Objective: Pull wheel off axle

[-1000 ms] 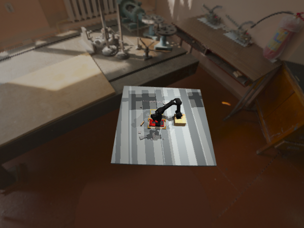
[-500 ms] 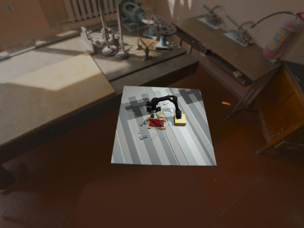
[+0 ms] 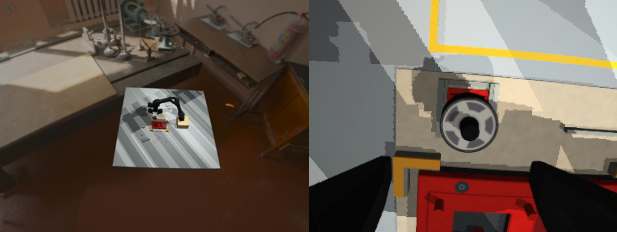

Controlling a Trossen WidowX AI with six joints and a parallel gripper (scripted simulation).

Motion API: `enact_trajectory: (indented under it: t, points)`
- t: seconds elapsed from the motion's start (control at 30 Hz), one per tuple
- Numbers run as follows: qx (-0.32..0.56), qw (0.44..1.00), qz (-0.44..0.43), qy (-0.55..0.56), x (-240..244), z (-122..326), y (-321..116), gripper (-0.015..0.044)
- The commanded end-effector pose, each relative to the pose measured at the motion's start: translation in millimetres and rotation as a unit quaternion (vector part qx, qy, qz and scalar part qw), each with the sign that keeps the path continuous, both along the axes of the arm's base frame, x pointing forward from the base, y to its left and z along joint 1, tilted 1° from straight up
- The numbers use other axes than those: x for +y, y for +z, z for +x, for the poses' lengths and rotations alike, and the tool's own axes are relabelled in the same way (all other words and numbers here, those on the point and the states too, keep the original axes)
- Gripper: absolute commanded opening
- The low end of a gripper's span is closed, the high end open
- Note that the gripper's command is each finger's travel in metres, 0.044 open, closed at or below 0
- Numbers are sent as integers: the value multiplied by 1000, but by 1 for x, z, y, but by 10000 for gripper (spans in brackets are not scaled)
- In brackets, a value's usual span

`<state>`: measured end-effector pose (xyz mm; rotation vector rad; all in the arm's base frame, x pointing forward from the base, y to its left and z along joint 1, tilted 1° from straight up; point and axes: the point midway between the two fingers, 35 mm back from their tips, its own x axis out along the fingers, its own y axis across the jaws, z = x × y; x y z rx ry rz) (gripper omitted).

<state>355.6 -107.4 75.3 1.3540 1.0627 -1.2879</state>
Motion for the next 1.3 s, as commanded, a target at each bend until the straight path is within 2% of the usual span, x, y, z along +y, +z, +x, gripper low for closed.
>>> enact_trajectory:
  t: [0.0,0.2,0.37,0.47,0.77,0.97,1.27]
  points:
    - [10,1000,1,-3,-1,0,-25,300]
    - [10,1000,1,-3,0,-2,-68,300]
    - [10,1000,1,-3,0,-2,-73,300]
    - [12,1000,4,-1,1,-3,-70,221]
    - [12,1000,4,-1,1,-3,-70,161]
    - [12,1000,4,-1,1,-3,-69,4]
    - [12,1000,3,-1,1,-3,-66,0]
